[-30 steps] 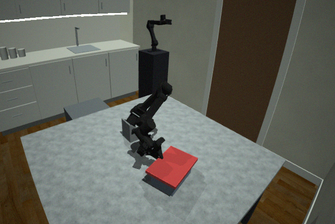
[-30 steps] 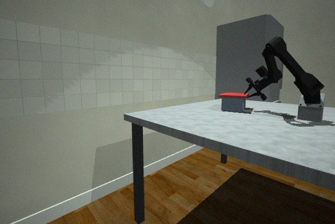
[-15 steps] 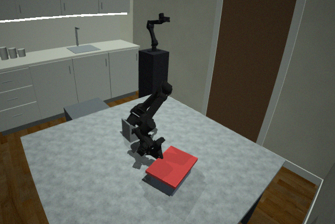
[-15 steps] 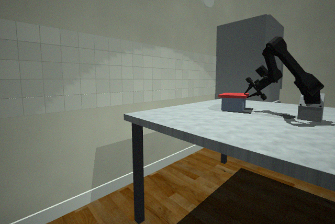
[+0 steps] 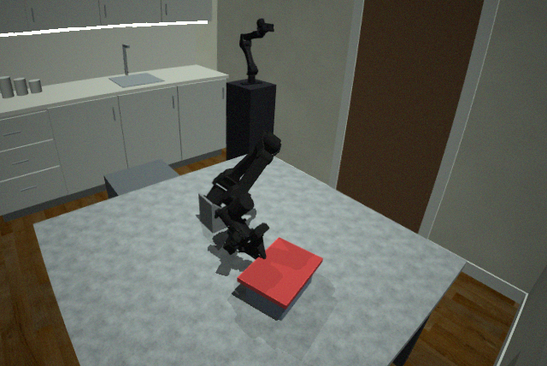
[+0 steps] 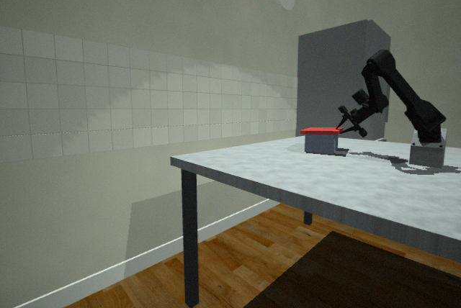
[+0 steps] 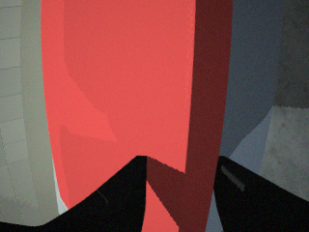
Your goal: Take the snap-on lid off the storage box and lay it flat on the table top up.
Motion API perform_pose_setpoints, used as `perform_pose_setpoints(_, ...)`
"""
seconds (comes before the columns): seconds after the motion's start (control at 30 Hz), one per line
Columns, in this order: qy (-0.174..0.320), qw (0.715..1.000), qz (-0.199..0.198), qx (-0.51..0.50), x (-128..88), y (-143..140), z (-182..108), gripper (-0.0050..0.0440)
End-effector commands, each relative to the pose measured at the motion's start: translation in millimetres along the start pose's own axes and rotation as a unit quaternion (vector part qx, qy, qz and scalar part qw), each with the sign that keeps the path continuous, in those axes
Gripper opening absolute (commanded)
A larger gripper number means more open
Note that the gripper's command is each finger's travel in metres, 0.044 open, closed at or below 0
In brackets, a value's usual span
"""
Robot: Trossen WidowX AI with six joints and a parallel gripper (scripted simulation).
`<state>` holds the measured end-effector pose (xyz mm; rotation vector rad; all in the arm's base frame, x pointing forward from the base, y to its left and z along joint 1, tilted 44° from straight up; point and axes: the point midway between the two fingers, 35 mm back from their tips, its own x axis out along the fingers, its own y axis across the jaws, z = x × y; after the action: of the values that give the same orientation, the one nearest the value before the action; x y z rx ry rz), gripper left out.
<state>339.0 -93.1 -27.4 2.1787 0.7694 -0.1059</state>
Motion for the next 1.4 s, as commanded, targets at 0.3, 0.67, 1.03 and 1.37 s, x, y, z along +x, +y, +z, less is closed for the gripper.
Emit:
perform_pose_setpoints(0.3,0.000,1.000,0.002,-0.001,-3.6,3.4,0.1,-0.0050)
perform_pose_setpoints(0.67,0.000,1.000,0.002,-0.001,-5.2,5.2,0.5,-0.0050)
perform_pose_setpoints(1.03,0.000,1.000,0.002,-0.001,-6.4,7.1,1.1,-0.0050)
perform_pose_setpoints(1.37,0.000,1.000,0.003,0.000,-6.5,7.7,1.1,-0.0050)
